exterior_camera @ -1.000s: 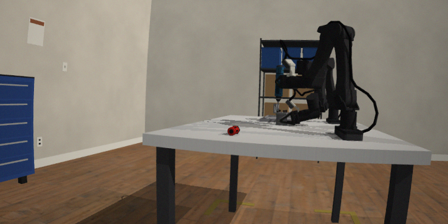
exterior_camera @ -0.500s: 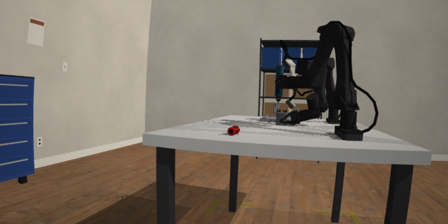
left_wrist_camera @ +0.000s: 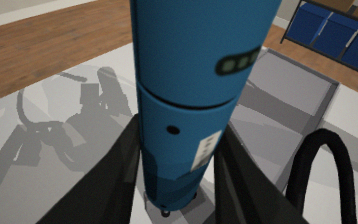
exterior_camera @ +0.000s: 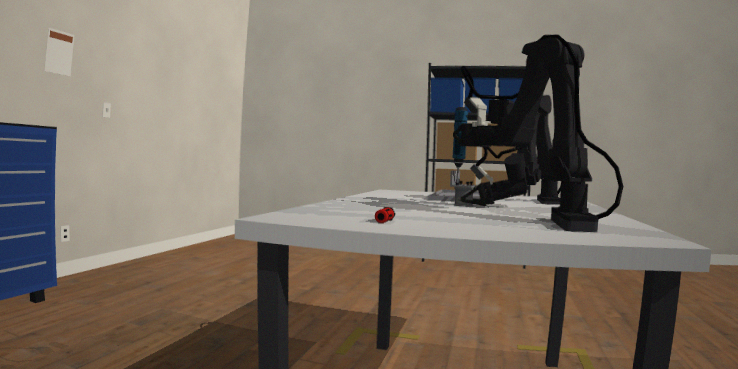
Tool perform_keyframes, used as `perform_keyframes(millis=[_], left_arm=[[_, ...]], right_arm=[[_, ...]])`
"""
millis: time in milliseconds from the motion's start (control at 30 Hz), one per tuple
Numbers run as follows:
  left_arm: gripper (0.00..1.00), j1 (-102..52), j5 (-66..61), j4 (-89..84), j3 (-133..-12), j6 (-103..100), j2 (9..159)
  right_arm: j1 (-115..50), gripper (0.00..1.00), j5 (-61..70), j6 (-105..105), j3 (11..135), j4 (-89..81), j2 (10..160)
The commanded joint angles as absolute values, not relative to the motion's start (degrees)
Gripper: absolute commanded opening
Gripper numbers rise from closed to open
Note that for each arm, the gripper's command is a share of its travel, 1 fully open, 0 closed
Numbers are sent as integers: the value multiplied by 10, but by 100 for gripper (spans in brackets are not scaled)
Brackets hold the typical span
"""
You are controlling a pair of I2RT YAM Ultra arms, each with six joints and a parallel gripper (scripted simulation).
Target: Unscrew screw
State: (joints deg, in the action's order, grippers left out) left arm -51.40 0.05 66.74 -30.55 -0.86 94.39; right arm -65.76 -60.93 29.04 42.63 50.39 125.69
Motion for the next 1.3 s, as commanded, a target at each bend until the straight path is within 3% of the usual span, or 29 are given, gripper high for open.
perform_keyframes(millis=[0, 1267], left_arm=[[42, -508, -4, 693, -303, -10, 937], [42, -508, -4, 698, -301, -10, 942]], right_arm=[[-657, 59, -612, 291, 428, 505, 1252], [-657, 59, -612, 291, 428, 505, 1252]])
